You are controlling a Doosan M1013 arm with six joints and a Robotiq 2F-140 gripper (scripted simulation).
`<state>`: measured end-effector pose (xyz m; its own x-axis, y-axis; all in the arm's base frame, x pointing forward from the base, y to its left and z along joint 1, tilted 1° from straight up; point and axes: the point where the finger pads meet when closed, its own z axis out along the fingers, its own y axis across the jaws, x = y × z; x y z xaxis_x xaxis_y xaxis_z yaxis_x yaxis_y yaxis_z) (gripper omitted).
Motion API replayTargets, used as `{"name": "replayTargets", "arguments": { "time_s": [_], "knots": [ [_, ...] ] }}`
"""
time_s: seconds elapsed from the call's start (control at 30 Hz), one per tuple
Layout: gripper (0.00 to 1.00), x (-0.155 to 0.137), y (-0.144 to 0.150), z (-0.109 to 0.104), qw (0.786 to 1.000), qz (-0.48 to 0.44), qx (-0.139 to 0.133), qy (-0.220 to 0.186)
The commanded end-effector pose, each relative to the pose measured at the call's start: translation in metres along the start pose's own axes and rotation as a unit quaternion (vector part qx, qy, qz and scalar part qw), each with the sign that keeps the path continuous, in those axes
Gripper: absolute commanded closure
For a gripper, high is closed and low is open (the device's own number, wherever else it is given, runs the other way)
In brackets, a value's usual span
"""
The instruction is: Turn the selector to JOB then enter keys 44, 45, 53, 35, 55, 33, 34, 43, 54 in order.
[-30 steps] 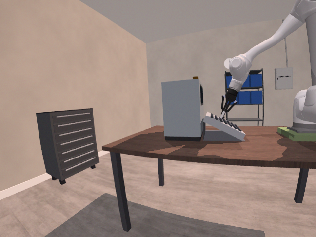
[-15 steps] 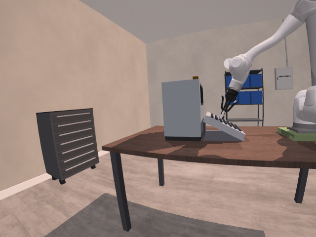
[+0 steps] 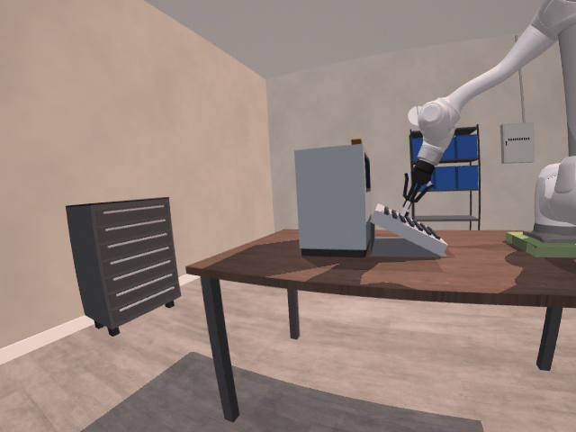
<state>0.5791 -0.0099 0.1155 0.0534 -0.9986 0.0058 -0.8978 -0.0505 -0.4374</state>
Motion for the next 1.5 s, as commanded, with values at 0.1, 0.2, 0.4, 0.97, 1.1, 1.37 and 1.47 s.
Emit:
{"name": "replayTargets", "arguments": {
  "time_s": [0.1, 0.2, 0.4, 0.97, 1.1, 1.37, 1.47],
  "knots": [
    [1.00, 0.000, 0.000, -0.009, 1.000, 0.000, 0.000, 0.000],
    [1.00, 0.000, 0.000, -0.014, 1.000, 0.000, 0.000, 0.000],
    [1.00, 0.000, 0.000, -0.022, 1.000, 0.000, 0.000, 0.000],
    [1.00, -0.001, 0.001, -0.031, 1.000, 0.000, 0.000, 0.000],
    [1.00, -0.023, 0.011, -0.031, 1.000, 0.000, 0.000, 0.000],
    [1.00, -0.068, 0.034, -0.031, 1.000, 0.000, 0.000, 0.000],
    [1.00, -0.068, 0.034, -0.031, 1.000, 0.000, 0.000, 0.000]
  ]
}}
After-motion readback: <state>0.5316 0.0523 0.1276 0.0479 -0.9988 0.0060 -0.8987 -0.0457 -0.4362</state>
